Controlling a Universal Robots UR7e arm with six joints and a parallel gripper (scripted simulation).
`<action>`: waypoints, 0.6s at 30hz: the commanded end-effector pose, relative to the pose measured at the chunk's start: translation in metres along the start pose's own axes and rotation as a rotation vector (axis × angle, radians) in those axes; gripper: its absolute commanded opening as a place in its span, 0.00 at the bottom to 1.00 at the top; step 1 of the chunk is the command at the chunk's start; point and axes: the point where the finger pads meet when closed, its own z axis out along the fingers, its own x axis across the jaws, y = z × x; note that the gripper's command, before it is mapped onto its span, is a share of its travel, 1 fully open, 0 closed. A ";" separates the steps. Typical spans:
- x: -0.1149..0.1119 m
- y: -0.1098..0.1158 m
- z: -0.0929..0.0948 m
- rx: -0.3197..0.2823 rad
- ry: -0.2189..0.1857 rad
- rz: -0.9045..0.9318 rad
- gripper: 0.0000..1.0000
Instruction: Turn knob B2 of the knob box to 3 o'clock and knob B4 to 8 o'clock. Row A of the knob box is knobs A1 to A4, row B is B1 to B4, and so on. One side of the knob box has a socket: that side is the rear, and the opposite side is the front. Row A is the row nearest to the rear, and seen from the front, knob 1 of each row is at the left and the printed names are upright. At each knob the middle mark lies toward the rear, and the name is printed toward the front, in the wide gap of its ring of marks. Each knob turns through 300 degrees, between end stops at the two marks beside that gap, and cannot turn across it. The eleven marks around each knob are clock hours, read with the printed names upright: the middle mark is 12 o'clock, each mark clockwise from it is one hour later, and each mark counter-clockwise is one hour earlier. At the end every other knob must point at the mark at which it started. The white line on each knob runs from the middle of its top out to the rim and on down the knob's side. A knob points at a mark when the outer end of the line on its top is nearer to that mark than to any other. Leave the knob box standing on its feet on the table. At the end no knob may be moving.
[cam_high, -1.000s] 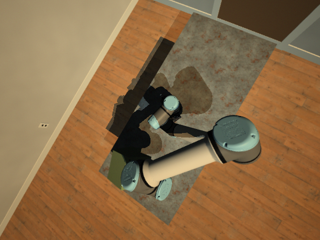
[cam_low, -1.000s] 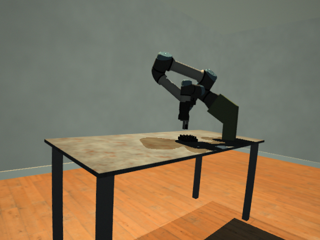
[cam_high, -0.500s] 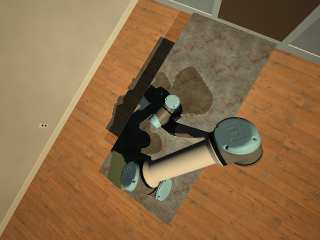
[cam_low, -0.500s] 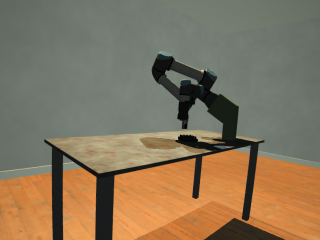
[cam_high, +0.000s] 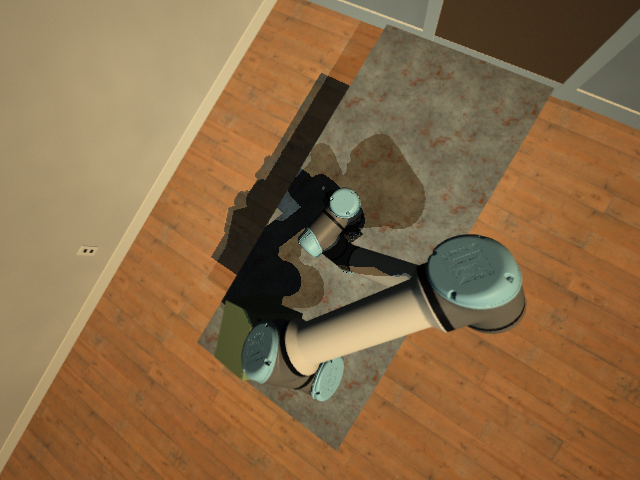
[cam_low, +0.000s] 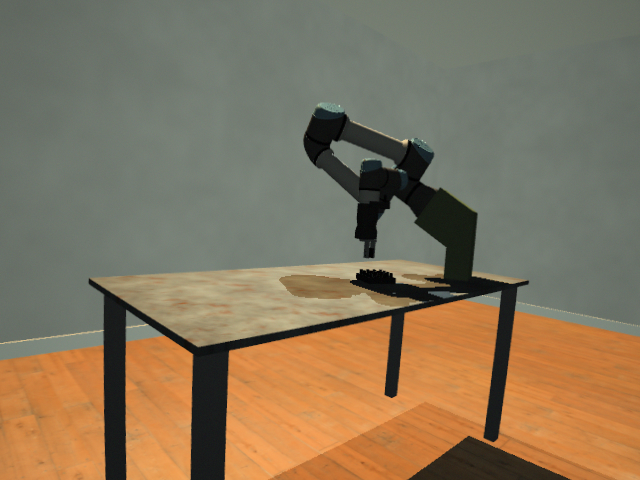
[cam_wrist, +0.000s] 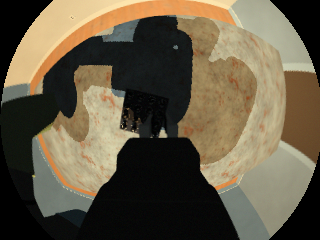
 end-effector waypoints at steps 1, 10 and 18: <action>0.000 0.000 0.000 0.000 0.001 0.000 0.46; 0.000 0.000 0.001 0.000 0.001 0.000 0.46; 0.000 0.000 0.005 0.000 0.001 0.000 0.46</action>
